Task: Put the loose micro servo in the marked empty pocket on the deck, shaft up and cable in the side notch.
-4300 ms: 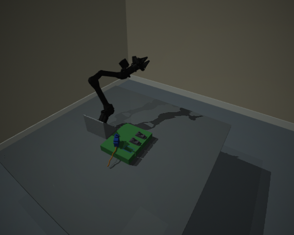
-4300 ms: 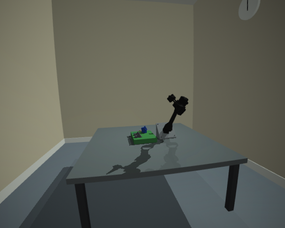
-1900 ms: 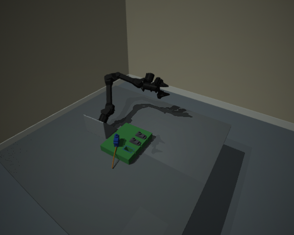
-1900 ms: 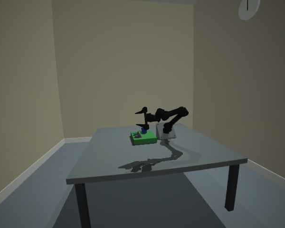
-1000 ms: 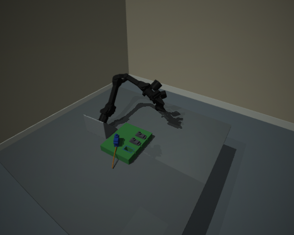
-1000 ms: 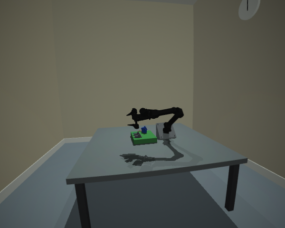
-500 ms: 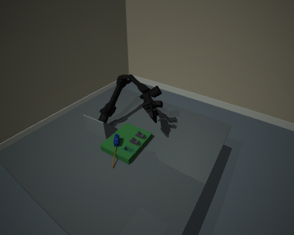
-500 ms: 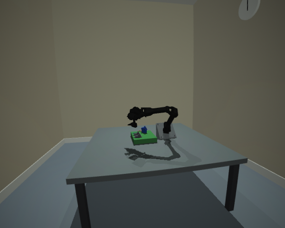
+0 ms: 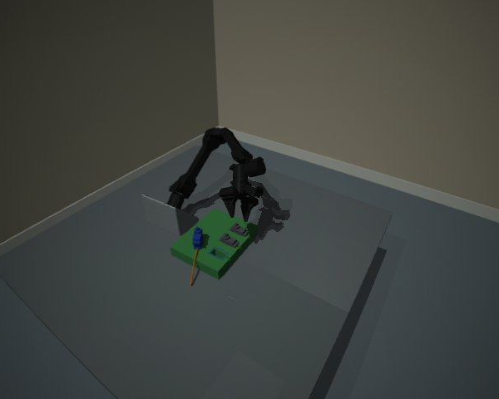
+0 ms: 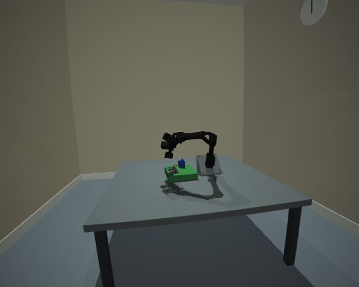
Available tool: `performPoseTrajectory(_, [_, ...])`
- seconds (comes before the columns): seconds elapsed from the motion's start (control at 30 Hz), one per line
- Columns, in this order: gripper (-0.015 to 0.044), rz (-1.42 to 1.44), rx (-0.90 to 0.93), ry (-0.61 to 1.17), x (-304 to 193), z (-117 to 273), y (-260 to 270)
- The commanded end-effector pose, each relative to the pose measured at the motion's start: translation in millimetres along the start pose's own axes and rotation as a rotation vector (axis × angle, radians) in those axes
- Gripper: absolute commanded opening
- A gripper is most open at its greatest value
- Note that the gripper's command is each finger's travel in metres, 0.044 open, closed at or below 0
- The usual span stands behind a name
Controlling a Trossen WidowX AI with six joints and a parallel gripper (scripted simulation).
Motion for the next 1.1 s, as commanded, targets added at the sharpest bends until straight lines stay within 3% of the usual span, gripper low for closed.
performPoseTrajectory(0.0, [0.0440, -0.082, 0.041, 0.100, -18, -15, -11])
performPoseTrajectory(1.07, [0.0440, -0.838, 0.395, 0.711, -140, -50, -69])
Point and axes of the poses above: the point midway between the two fingers, 35 mm back from their tips, its own z axis back along the fingers, its own y axis across the jaws, x = y × z, the point moved 1 cm from there along z, back along the fingers, and after that the axes turned 1 degree about z, right-handed, at the moved point
